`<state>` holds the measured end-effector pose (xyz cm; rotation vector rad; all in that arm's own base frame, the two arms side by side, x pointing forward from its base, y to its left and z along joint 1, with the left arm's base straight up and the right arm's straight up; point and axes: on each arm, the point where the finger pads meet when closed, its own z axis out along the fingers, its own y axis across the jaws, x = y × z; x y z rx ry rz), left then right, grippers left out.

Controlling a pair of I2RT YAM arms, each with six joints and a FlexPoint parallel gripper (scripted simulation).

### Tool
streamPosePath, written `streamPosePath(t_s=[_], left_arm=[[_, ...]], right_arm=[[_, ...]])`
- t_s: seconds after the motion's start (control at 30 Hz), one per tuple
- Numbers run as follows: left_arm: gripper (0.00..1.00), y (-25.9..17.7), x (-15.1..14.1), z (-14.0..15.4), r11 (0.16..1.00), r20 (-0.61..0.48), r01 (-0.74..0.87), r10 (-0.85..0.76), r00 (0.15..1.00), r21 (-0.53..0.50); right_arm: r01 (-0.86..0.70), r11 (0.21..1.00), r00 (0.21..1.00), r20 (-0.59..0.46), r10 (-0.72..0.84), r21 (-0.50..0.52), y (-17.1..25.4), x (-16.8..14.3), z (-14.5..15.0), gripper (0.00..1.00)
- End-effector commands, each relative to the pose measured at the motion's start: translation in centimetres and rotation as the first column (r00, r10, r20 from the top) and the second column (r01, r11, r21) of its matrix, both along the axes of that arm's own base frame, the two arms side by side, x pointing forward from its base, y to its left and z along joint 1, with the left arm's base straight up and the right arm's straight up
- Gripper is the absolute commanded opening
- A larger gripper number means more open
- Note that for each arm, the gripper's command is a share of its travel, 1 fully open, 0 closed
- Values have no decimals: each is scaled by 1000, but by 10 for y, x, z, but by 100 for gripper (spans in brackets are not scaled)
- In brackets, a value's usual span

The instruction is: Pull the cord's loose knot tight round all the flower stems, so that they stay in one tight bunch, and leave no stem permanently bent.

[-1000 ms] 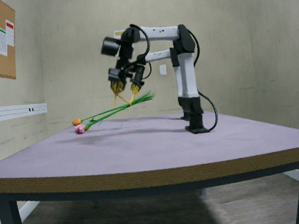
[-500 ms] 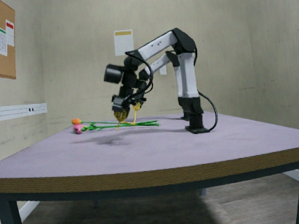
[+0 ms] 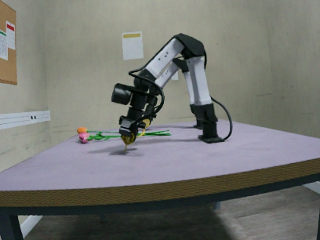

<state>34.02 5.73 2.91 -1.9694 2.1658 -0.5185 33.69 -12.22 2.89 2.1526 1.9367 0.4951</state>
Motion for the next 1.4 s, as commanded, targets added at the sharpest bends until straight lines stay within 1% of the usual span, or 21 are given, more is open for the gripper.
streamPosePath(t_s=[0.0, 0.53, 0.63, 0.77, 0.83, 0.87, 0.93, 1.0, 1.07, 1.1, 1.17, 1.2, 1.23, 1.27, 1.33, 1.37], left_arm=[[0, 10, 13, 1, 1000, 48, -18, 16, 999, 26], [0, 10, 13, 4, 999, 54, -18, 16, 998, 28], [0, 2, 9, 9, 1000, 48, 4, -5, 999, 7], [0, 2, 8, 6, 1000, 40, 0, 0, 999, 4], [22, 2, 8, 6, 1000, 40, 0, 0, 999, 4], [28, 2, 8, 6, 1000, 40, 0, 0, 999, 4], [28, 4, 1, 12, 1000, 43, 2, -2, 999, 6], [28, 4, 1, 12, 1000, 43, 2, -2, 999, 6], [28, 6, -3, 25, 1000, 67, 5, -5, 998, 2], [39, 8, -1, 35, 1000, 82, 5, -5, 997, 7], [61, 11, 5, 55, 1000, 103, 5, -6, 995, 14], [65, 12, 3, 63, 1000, 106, 5, -6, 994, 15], [65, 13, 0, 70, 1000, 106, 5, -6, 994, 16], [65, 13, -4, 71, 1000, 96, 5, -6, 995, 13], [65, 11, -10, 60, 1000, 57, 1, -2, 998, 9], [65, 11, -10, 56, 1000, 49, -2, 1, 999, 10]], right_arm=[[16, 999, 998, 54, -14, -42, -12, 12, 6, 0], [16, 999, 998, 54, -14, -42, -12, 12, 6, 0], [-3, 1000, 998, 55, 4, -19, -4, 10, 12, 0], [-2, 1000, 999, 47, 2, -15, -4, 9, 9, 0], [-2, 1000, 999, 47, 2, -15, -4, 9, 9, 22], [-2, 1000, 999, 47, 2, -15, -4, 9, 9, 28], [-5, 1000, 999, 51, 6, -15, -3, 2, 15, 28], [-5, 1000, 999, 51, 6, -15, -3, 2, 15, 28], [-7, 1000, 997, 72, 8, -18, -5, -4, 27, 28], [-7, 1000, 997, 79, 8, -21, -6, -6, 32, 28], [-6, 999, 995, 97, 9, -31, -9, 1, 46, 50], [-6, 999, 994, 105, 10, -36, -11, 3, 54, 61], [-6, 999, 994, 109, 10, -38, -11, 3, 60, 65], [-6, 999, 994, 110, 10, -39, -12, 1, 68, 65], [-3, 1000, 999, 50, 4, -17, -7, -8, 50, 65], [0, 1000, 999, 49, 1, -20, -7, -8, 49, 65]])
